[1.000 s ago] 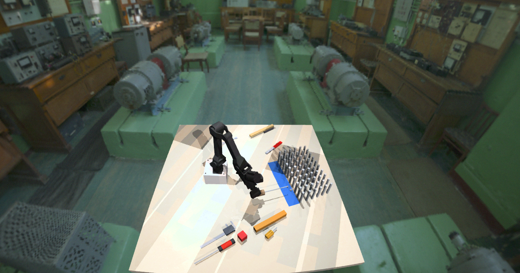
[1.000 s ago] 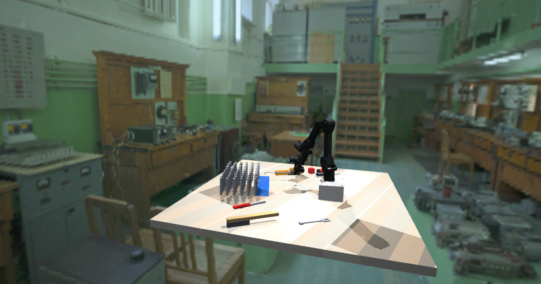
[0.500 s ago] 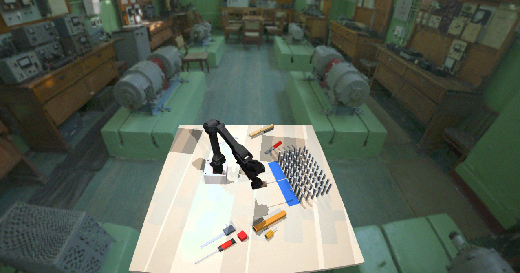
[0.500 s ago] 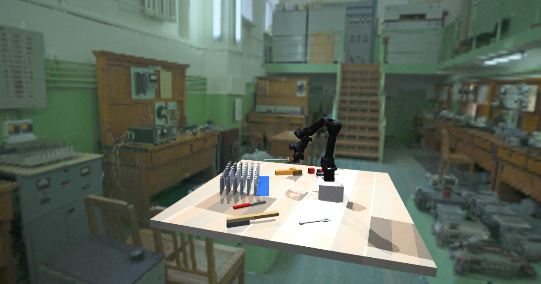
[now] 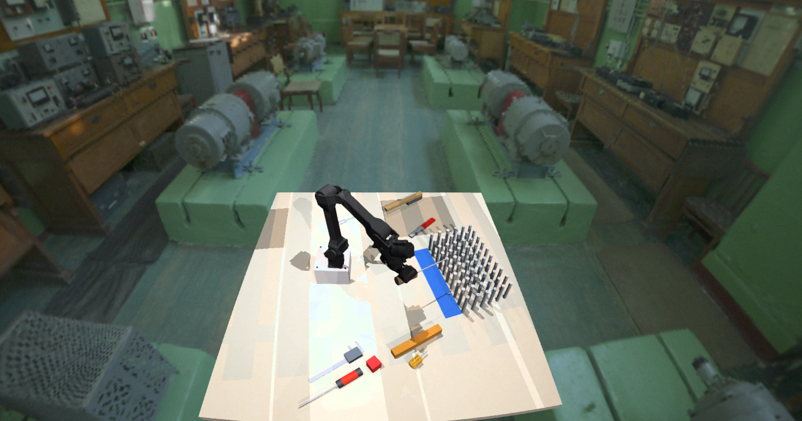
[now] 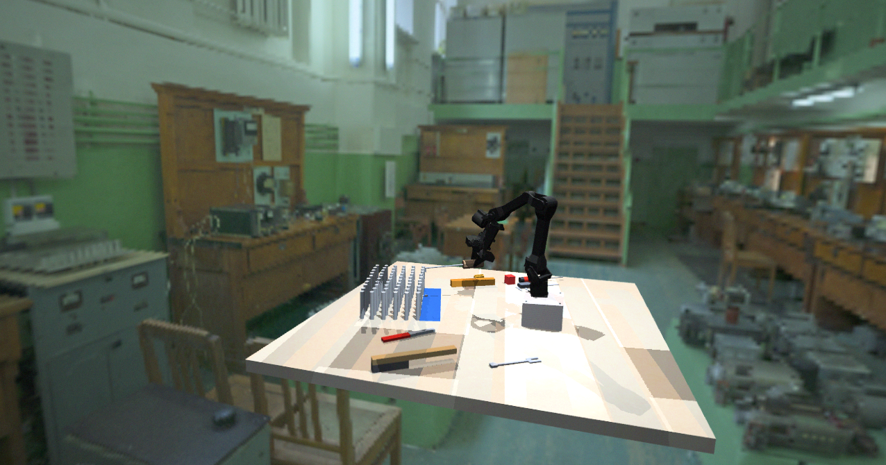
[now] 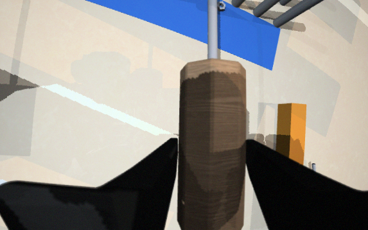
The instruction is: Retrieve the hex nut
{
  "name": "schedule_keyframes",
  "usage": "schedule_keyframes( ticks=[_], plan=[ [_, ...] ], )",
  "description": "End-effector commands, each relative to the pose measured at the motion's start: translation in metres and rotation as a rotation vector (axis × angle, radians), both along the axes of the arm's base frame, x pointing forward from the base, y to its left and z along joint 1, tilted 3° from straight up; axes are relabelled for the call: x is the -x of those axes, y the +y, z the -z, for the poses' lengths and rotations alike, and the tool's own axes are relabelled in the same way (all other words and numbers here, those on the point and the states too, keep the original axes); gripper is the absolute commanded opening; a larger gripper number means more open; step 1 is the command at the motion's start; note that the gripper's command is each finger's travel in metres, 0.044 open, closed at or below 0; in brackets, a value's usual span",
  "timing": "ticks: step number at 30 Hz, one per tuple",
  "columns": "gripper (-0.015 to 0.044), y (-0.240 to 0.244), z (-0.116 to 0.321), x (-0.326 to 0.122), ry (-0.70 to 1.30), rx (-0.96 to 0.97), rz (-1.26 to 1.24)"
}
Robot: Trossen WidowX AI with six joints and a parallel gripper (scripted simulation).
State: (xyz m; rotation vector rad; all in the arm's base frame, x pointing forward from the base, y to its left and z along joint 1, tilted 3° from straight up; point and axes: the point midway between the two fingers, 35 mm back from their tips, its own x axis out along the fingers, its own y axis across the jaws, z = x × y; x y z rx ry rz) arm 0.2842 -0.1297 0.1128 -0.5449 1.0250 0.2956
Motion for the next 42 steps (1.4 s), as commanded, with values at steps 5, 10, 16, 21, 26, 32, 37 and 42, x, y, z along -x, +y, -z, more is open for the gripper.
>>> schedule_keyframes(
  ticks=[5,10,16,21,26,32,37,42],
  plan=[
    [0.0,0.038,-0.008,-0.023,0.021,0.044,-0.249],
    [0.0,0.064,-0.011,-0.034,0.035,0.068,-0.407],
    [0.0,0.097,-0.014,-0.045,0.05,0.086,-0.596],
    [0.0,0.127,-0.016,-0.05,0.061,0.098,-0.758],
    [0.0,0.157,-0.018,-0.054,0.066,0.107,-0.903],
    [0.0,0.186,-0.021,-0.056,0.064,0.114,-1.014],
    [0.0,0.209,-0.022,-0.055,0.066,0.125,-1.127],
    [0.0,0.237,-0.023,-0.051,0.067,0.143,-1.275]
  ],
)
